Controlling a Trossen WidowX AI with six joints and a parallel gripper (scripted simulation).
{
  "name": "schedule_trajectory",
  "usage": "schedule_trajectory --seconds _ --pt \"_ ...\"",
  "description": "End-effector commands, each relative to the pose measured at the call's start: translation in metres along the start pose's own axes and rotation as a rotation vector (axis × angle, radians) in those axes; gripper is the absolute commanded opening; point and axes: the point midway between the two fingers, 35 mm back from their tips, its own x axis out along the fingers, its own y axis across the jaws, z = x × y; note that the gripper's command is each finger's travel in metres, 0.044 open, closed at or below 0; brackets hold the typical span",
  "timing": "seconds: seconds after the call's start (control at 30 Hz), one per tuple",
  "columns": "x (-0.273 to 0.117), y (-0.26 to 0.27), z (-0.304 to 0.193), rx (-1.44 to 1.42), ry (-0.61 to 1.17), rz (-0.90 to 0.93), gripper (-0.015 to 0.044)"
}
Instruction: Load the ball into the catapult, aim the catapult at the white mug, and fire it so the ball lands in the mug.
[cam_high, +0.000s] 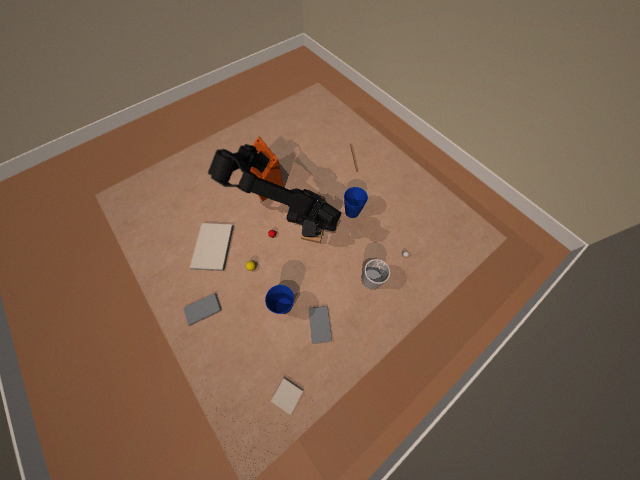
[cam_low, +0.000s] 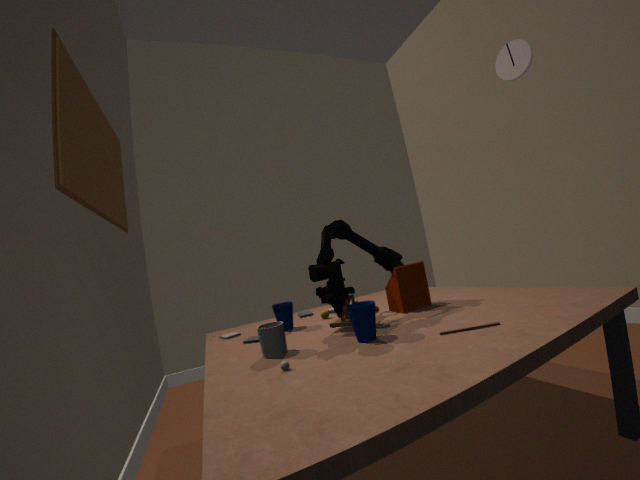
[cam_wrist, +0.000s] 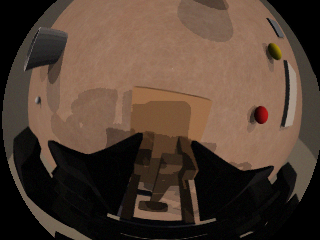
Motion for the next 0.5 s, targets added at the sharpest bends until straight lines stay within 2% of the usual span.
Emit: schedule_trajectory --seconds 0.0,0.47 --pt "0.005 0.000 0.000 -0.007 -0.003 0.001 0.0000" --pt "0.016 0.000 0.000 0.000 0.000 0.000 0.0000"
